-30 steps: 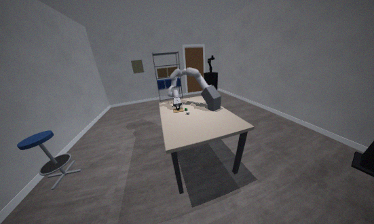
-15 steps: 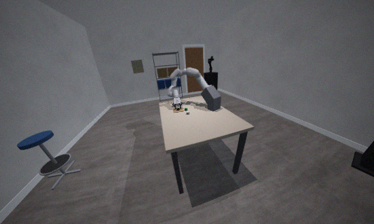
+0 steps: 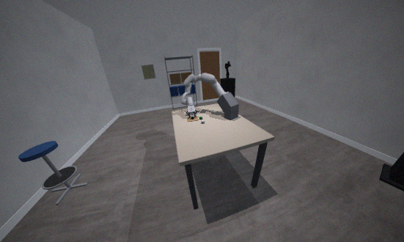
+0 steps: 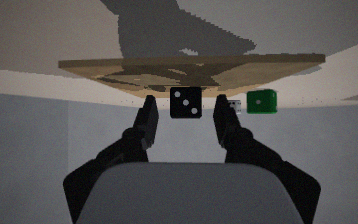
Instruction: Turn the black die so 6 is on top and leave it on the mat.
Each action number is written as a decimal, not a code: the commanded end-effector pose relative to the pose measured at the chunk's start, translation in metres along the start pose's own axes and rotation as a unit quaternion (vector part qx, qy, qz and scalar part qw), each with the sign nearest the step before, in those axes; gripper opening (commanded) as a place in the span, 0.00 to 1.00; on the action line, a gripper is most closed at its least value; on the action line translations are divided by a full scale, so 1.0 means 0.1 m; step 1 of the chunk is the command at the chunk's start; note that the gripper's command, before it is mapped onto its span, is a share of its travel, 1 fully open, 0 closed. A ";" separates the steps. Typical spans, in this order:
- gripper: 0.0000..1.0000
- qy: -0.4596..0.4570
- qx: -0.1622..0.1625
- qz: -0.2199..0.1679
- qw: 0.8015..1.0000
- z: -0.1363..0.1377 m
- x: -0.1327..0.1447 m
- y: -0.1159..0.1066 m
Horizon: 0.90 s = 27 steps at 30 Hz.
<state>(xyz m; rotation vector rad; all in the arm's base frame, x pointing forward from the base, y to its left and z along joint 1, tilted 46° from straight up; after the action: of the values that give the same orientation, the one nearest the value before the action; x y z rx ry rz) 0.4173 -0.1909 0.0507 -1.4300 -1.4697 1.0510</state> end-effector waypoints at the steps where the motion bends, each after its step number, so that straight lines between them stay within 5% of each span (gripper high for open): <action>1: 0.69 -0.001 -0.001 0.000 1.000 -0.01 0.01 -0.01; 27: 0.69 -0.001 -0.001 0.000 1.000 -0.05 0.41 -0.42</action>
<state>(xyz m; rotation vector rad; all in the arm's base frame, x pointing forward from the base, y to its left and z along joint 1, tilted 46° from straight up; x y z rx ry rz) 0.4083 -0.1552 0.0863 -1.4300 -1.4729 1.0490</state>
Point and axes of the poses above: the point where the finger pads meet when closed, its own y axis out along the fingers, its own z axis across the jaws, x = y × z, the point moved 6 cm from there along -y, back along the fingers, and after that the axes turned 6 degrees about -y, right-handed, at the moved point
